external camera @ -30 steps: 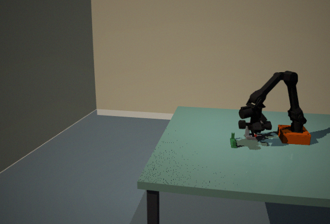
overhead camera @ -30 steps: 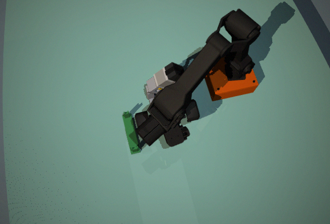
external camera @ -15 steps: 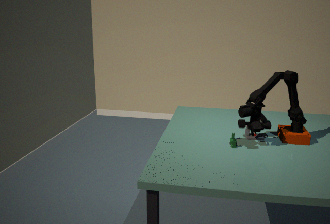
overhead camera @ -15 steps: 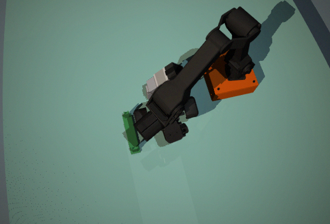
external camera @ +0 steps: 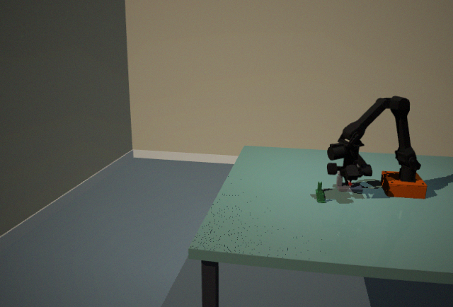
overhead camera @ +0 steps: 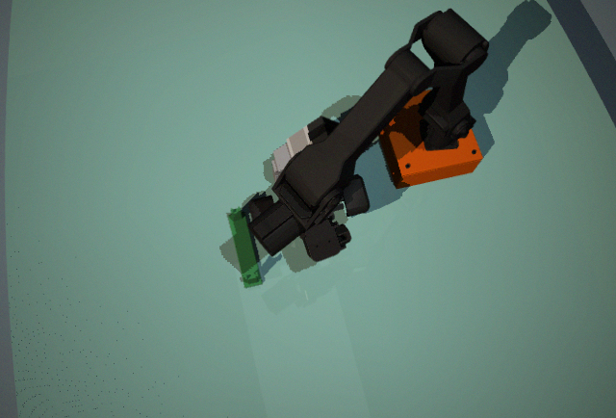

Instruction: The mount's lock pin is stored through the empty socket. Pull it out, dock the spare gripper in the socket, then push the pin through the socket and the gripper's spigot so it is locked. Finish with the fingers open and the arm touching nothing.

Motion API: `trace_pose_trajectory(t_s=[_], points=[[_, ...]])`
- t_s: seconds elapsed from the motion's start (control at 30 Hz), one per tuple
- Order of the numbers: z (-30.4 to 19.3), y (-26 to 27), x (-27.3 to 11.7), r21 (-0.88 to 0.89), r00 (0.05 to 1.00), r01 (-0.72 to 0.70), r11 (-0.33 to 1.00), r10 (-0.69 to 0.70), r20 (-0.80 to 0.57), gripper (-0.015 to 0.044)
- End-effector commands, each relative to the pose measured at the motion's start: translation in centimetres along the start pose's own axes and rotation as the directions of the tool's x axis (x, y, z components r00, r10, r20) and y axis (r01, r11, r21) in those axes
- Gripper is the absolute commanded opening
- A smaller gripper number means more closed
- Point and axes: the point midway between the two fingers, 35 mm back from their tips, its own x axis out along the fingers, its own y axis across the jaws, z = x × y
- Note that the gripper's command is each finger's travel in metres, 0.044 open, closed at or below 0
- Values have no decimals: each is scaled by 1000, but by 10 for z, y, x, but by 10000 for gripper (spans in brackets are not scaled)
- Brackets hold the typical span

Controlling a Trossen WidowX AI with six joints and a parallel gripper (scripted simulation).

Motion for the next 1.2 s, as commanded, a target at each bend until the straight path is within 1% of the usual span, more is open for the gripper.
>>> trace_pose_trajectory(t_s=[0.0,1.17], points=[[-3,0,1,-1,1000,0,1000,0,-2,0],[-23,-2,6,-2,1000,-5,1000,5,-1,0]])
